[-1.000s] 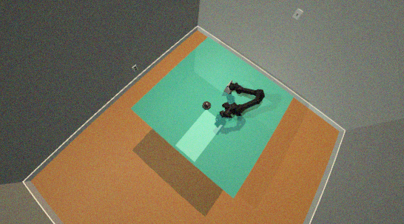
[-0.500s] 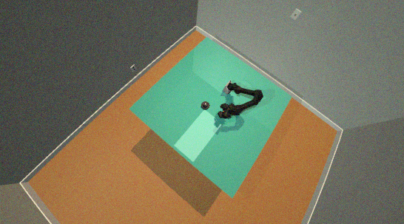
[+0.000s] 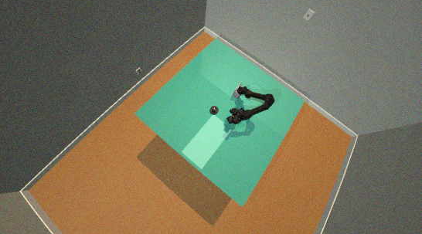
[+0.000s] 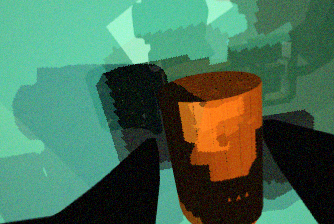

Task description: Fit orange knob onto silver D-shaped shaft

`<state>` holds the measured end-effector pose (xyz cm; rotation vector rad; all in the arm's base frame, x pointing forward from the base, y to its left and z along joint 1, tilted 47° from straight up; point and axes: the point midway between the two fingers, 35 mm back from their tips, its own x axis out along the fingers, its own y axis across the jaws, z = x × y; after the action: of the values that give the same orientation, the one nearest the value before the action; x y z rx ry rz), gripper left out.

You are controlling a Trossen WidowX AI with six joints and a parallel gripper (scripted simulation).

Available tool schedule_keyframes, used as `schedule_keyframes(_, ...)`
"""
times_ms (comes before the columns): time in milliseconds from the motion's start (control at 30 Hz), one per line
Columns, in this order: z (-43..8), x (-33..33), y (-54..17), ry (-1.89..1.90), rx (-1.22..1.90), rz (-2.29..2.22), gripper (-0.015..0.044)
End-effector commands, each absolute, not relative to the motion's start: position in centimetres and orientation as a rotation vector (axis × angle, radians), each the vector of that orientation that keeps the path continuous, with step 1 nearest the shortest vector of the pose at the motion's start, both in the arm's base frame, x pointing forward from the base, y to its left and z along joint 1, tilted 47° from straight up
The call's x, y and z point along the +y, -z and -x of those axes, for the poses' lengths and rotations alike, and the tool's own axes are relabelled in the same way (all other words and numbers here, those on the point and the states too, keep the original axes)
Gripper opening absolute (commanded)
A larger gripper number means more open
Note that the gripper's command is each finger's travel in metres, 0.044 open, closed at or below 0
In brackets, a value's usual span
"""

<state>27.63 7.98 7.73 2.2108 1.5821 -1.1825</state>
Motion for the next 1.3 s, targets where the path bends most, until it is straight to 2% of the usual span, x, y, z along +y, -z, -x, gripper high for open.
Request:
schedule_keyframes(0, -27.6, 8.0, -7.7, 1.186, 1.585, -2.215, 0.0240)
schedule_keyframes(133, -27.6, 8.0, -7.7, 1.186, 1.585, -2.215, 0.0240)
schedule_keyframes(433, -27.6, 8.0, -7.7, 1.186, 1.585, -2.215, 0.0180)
schedule_keyframes(800, -27.5, 6.9, -8.7, 1.181, 1.586, -2.211, 0.0179)
schedule_keyframes(1267, -27.5, 6.9, -8.7, 0.713, 1.654, -1.906, 0.0179)
